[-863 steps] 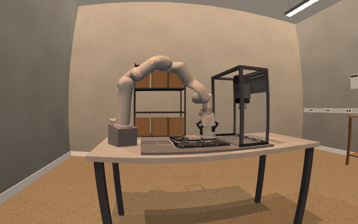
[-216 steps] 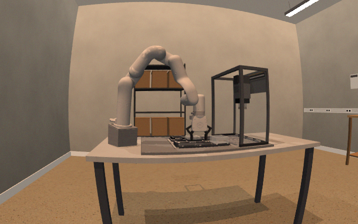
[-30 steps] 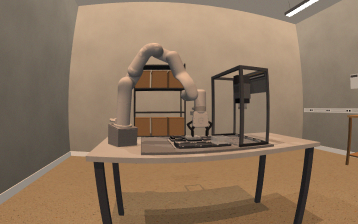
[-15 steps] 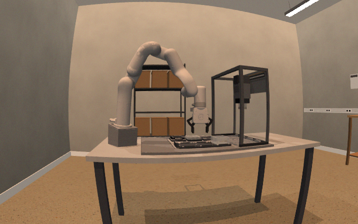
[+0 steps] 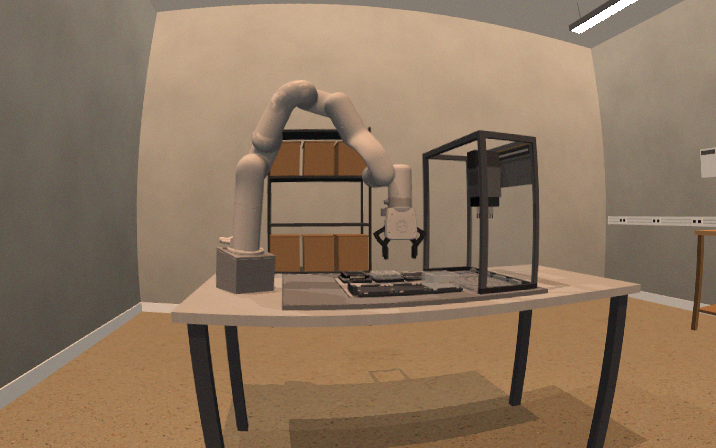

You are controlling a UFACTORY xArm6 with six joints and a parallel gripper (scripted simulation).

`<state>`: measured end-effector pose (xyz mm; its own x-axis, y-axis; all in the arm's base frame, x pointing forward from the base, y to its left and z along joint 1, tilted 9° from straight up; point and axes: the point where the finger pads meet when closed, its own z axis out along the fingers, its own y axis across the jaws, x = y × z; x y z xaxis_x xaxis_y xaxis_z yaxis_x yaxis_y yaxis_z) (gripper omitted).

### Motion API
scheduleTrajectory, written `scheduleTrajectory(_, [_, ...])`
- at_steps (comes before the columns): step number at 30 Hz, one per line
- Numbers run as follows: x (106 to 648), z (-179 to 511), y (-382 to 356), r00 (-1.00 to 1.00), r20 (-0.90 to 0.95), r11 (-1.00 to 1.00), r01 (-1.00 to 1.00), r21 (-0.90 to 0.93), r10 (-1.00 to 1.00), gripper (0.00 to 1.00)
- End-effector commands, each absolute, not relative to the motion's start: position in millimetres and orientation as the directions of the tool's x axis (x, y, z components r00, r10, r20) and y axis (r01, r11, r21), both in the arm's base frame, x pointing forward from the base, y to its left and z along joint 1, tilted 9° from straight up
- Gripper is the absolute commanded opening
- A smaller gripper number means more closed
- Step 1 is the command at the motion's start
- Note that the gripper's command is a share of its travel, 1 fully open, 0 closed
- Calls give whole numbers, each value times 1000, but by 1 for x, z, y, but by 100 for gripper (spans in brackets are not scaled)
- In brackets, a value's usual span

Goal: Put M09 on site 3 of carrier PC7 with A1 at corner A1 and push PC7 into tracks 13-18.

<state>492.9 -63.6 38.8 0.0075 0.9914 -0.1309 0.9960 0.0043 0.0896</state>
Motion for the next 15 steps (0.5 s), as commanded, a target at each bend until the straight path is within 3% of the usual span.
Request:
scheduleTrajectory(1, [494,45,-63,8,-131,5,996,93,991,100])
scheduleTrajectory(15, [492,68,-60,8,-131,5,996,93,991,100])
